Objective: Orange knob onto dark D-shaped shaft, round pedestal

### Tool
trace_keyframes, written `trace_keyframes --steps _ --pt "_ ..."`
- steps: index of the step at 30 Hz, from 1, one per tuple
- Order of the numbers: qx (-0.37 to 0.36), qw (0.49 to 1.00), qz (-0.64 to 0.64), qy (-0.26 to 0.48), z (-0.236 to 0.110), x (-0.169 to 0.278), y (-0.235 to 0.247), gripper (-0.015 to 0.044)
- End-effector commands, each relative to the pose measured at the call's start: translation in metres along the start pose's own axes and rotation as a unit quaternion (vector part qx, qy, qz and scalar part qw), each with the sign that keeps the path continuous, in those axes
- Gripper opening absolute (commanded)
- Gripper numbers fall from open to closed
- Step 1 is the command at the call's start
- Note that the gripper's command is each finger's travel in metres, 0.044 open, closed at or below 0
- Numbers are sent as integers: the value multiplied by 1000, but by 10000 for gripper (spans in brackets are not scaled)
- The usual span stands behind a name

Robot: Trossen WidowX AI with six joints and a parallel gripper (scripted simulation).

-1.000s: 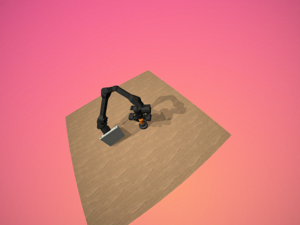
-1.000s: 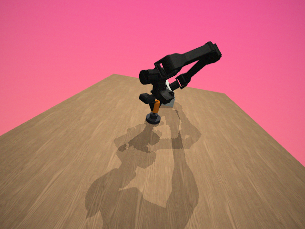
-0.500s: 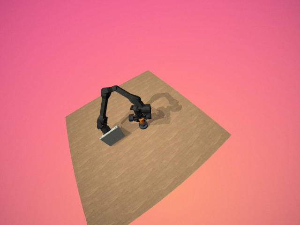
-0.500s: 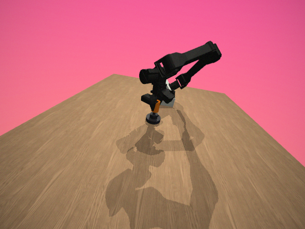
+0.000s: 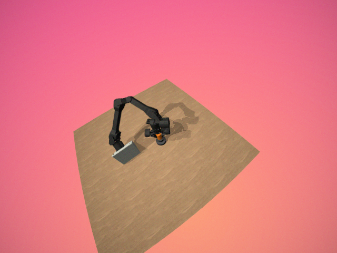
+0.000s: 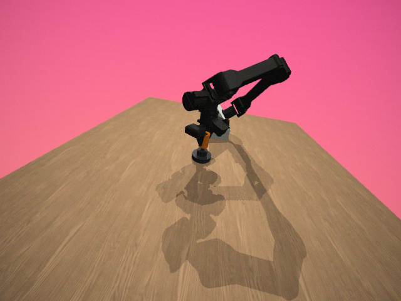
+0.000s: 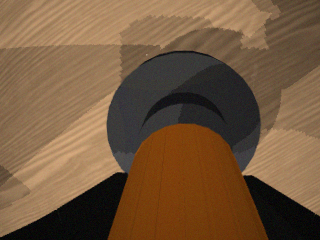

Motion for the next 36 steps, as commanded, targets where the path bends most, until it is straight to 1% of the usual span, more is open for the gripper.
trace_keyframes --steps 1,13,20,33,36 --pt "3 1000 -3 1 -2 -1 1 0" --pt "3 1000 -3 1 -4 -3 -1 0" --pt "3 1000 -3 1 1 -2 -1 0" --pt "3 1000 -3 1 -4 0 1 0" --pt "3 1000 -31 1 -4 0 2 0"
Point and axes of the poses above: the point midway between the two fingers, 35 mm back from their tips, its own z axis out along the fingers, its own y axis across the jaws, x = y × z, the point moved 7 cm from there along -z, back along the fingers, and after that the axes turned 5 degrees about -z, right-handed, at the moved point
